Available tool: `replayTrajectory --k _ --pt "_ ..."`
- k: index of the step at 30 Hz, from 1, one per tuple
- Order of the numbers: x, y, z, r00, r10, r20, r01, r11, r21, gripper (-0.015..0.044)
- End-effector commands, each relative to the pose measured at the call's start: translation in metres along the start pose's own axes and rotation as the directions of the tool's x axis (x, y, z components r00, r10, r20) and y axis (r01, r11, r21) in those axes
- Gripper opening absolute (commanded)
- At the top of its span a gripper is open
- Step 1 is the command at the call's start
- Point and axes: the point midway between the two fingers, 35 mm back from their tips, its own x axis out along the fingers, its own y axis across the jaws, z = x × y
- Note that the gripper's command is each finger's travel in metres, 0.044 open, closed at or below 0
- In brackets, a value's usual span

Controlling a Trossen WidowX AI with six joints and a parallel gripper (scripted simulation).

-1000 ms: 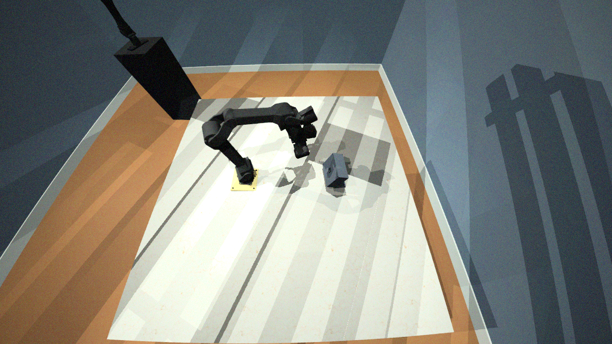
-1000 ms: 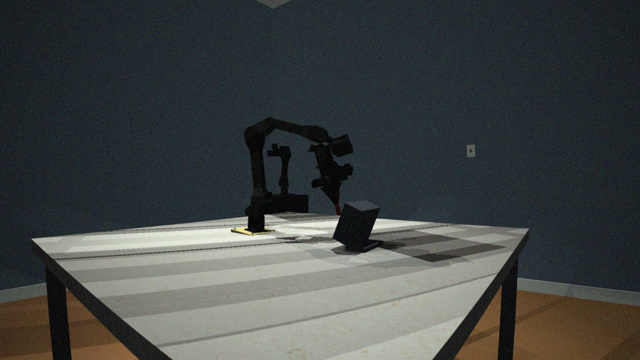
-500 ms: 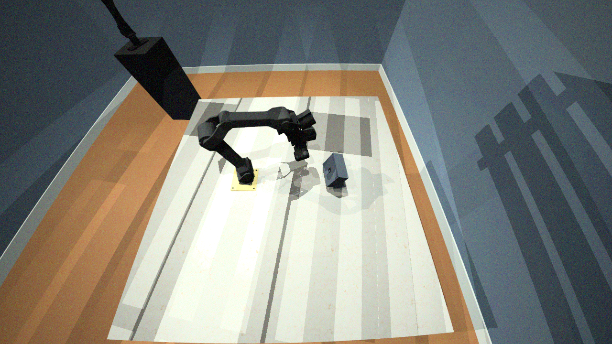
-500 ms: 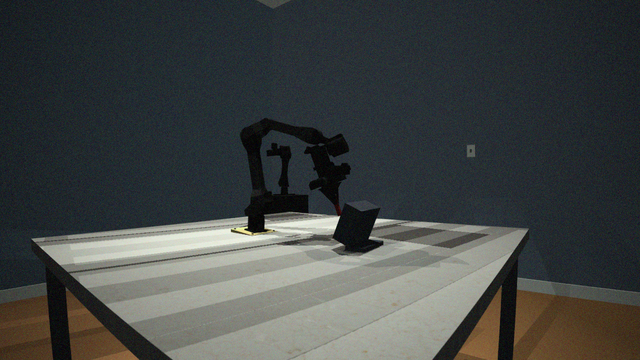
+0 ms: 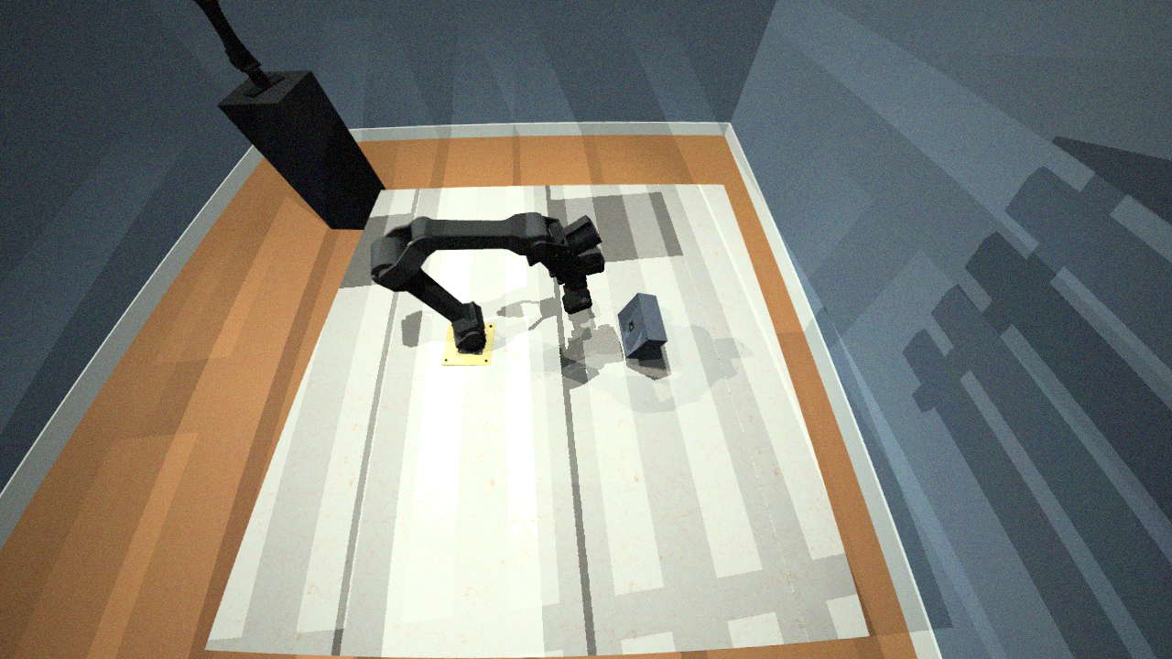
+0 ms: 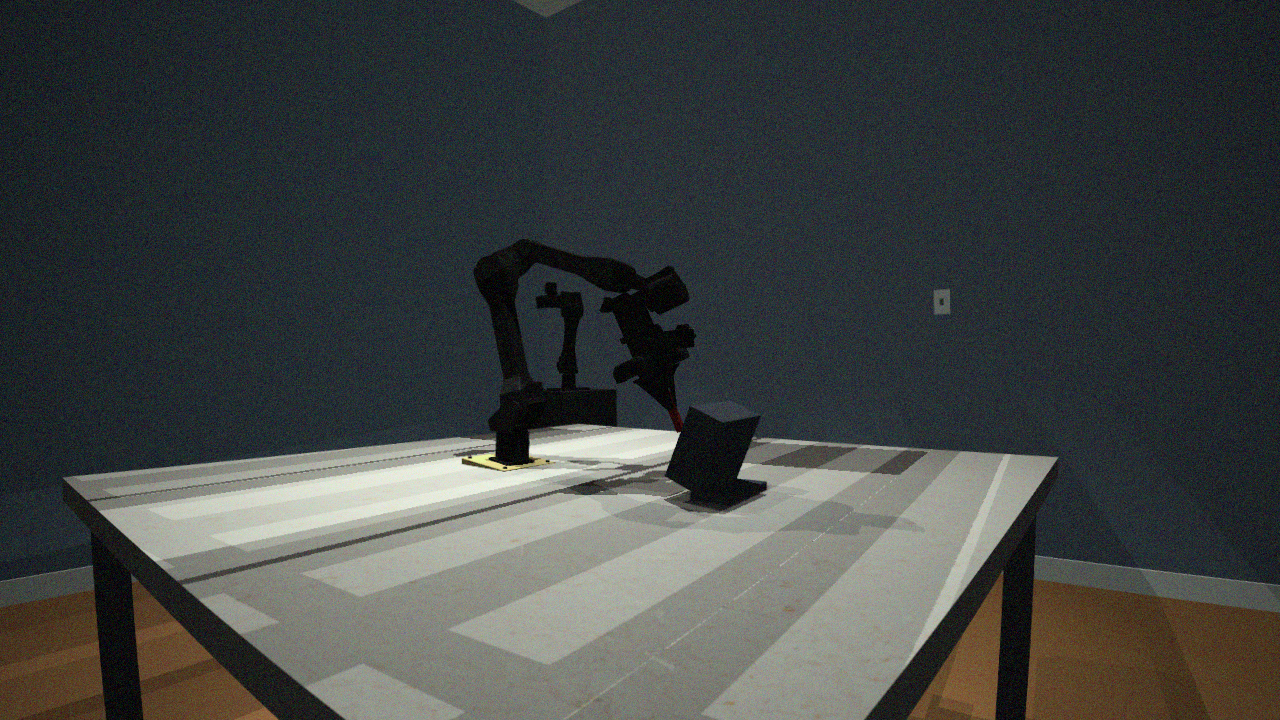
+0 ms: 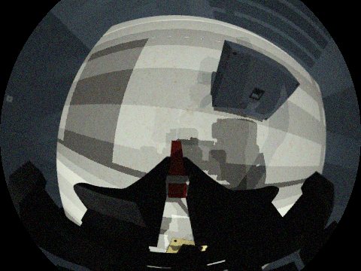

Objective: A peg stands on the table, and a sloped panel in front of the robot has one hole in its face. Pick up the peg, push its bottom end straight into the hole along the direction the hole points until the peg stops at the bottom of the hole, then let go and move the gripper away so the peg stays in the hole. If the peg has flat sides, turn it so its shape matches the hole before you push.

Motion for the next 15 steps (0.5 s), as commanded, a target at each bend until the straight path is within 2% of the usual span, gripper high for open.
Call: replayTrajectory --k 1,15 --pt "0.0 -0.002 -0.001 1.0 0.004 0.019 -0.004 1.0 0.0 0.0" --pt "-0.001 -0.013 0.0 0.996 0.006 0.091 -0.007 1.0 0.012 0.0"
